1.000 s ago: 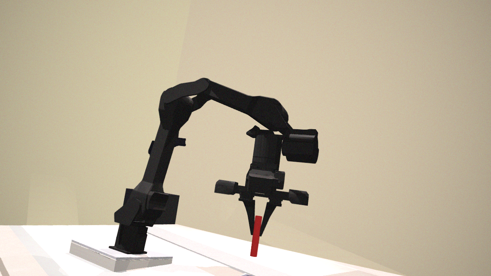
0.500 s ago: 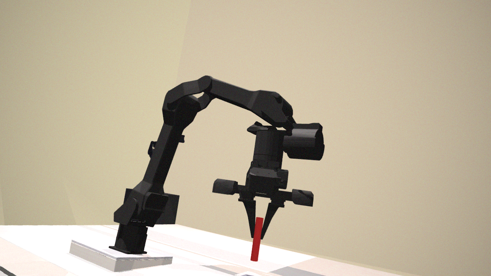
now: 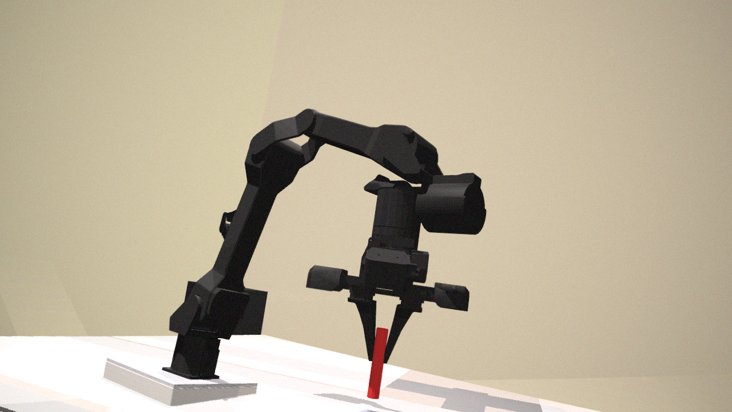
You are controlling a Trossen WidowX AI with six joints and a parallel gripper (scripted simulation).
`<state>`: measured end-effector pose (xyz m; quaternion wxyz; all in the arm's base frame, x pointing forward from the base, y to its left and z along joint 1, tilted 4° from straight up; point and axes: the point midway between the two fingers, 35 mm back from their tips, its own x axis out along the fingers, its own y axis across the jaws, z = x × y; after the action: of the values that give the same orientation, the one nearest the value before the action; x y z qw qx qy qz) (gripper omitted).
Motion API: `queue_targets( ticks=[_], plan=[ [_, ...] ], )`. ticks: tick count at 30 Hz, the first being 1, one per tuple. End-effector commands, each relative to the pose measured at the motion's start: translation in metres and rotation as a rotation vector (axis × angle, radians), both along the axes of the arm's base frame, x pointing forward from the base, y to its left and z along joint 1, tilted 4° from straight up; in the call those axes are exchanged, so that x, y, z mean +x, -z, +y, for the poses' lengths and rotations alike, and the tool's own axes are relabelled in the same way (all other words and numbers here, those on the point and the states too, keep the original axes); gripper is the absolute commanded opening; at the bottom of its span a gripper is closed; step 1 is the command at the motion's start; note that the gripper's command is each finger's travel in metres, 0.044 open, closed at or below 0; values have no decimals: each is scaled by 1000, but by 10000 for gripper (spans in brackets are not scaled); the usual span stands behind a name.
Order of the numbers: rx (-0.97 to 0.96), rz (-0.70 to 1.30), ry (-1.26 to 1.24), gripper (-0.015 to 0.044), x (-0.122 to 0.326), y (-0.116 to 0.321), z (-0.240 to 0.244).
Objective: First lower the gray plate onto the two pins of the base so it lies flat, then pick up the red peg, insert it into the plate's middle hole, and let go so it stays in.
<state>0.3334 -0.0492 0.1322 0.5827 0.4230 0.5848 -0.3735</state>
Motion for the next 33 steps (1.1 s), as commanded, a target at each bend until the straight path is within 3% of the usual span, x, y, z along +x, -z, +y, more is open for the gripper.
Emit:
queue_targets(
  ticks=[1, 12, 33],
  plan=[
    [3, -4, 0, 0, 4, -1, -14],
    [6, -5, -3, 0, 12, 2, -46],
    [6, -5, -3, 0, 12, 2, -46]
  ],
)
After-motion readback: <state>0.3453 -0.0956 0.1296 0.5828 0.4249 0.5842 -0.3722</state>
